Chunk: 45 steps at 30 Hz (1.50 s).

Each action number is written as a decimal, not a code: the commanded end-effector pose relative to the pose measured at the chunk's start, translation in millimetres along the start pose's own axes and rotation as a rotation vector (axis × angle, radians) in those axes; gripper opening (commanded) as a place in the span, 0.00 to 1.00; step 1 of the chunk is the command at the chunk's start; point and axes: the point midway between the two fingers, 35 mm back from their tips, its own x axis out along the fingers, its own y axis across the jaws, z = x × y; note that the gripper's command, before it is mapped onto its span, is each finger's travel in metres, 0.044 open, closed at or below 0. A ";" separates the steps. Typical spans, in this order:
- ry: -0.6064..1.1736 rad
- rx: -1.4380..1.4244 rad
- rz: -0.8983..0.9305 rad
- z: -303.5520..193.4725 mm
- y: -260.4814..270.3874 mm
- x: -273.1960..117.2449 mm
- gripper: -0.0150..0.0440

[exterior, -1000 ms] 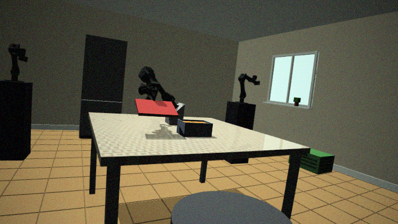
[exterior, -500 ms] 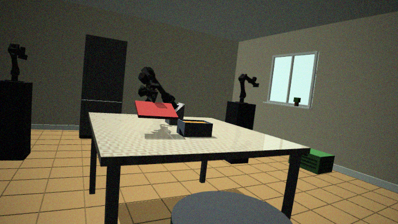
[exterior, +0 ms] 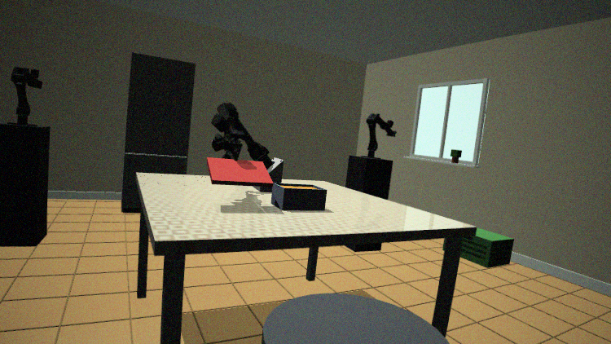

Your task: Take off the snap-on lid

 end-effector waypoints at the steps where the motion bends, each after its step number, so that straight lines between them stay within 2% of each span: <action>1: 0.005 -0.006 0.014 -1.0 0.9 1.5 0.25; 45: 0.004 -0.007 0.013 -0.9 -25.7 24.2 0.25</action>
